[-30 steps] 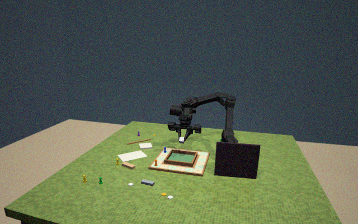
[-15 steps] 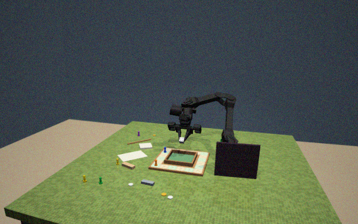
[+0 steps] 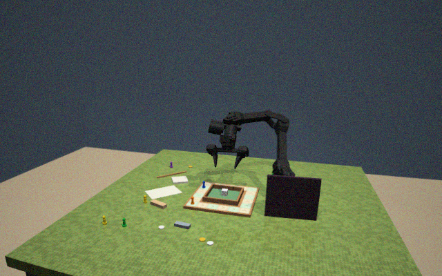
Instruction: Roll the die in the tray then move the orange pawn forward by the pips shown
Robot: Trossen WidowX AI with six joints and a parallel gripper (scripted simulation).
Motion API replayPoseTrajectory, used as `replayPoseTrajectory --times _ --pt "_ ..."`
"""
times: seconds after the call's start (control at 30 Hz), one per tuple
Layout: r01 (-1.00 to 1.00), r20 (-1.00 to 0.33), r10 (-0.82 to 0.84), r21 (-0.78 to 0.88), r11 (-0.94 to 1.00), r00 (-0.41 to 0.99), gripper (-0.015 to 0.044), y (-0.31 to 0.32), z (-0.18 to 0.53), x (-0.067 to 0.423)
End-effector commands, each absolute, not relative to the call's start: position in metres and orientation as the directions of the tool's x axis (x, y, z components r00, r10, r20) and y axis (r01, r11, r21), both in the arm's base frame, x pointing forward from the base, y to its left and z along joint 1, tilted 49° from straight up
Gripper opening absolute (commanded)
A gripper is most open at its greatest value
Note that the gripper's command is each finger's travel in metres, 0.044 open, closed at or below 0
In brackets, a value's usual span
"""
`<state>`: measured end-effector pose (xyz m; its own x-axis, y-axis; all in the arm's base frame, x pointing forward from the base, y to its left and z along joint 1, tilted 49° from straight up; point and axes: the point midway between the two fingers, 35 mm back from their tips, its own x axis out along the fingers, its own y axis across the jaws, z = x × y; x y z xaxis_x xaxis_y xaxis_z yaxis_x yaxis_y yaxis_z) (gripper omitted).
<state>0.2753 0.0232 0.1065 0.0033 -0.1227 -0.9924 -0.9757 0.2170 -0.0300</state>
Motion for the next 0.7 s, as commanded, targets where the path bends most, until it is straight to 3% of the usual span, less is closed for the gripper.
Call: replayPoseTrajectory --times 0.0,0.17,0.3,0.37,0.5,0.67 --pt "-0.970 -0.912 -0.394 0.015 0.243 -0.113 0.0440 0.018 0.082 0.270" --pt "-0.984 -0.674 -0.734 -0.060 0.170 -0.086 0.0440 0.013 0.070 0.276" --pt "-0.984 -0.663 -0.744 -0.064 0.164 -0.081 0.0440 0.013 0.069 0.277" --pt "-0.982 -0.722 -0.683 -0.027 0.188 -0.111 0.0440 0.014 0.067 0.272" --pt "-0.915 -0.716 -0.689 -0.194 0.355 -0.116 0.0335 0.018 0.058 0.291" --pt "-0.627 -0.702 -0.703 -0.497 0.600 -0.116 0.0204 0.026 0.037 0.328"
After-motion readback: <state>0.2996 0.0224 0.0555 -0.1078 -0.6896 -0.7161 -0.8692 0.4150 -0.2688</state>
